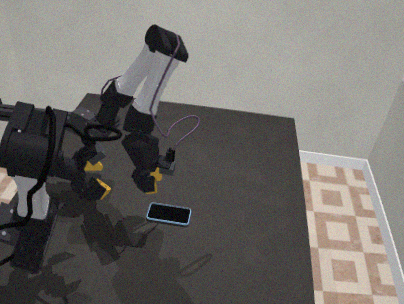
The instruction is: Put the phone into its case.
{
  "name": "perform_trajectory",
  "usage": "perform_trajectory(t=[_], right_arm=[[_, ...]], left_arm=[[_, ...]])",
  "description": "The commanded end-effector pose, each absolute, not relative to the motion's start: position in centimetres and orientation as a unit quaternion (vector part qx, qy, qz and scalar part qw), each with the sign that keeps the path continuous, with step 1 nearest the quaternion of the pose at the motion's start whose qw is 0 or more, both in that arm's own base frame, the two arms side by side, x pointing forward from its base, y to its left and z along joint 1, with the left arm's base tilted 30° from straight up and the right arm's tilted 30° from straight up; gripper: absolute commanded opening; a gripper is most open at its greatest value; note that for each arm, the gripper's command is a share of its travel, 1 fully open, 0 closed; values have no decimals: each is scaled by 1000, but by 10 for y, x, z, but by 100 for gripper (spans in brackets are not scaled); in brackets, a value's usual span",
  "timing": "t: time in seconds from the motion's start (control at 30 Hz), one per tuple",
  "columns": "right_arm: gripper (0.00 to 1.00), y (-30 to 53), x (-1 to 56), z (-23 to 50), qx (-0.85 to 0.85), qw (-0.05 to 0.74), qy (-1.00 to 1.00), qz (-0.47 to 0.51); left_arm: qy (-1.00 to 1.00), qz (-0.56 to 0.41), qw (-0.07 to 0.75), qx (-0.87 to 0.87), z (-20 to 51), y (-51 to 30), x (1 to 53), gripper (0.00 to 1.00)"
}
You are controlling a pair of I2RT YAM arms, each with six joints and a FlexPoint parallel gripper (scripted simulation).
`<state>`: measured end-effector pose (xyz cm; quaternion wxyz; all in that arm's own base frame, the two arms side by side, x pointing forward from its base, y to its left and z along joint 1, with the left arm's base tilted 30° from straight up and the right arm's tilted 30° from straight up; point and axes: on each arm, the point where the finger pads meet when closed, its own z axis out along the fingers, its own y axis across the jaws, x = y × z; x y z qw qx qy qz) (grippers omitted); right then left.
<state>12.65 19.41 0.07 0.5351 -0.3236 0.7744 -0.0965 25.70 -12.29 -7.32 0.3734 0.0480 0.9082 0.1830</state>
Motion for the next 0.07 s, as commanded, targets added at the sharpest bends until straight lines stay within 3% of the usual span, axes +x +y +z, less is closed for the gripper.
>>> perform_trajectory(t=[0.0,0.03], right_arm=[[100,200,125,4,-318,542,773,-87],[100,200,125,4,-318,542,773,-87]], left_arm=[[904,177,388,39,-66,-126,261,61],[904,177,388,39,-66,-126,261,61]])
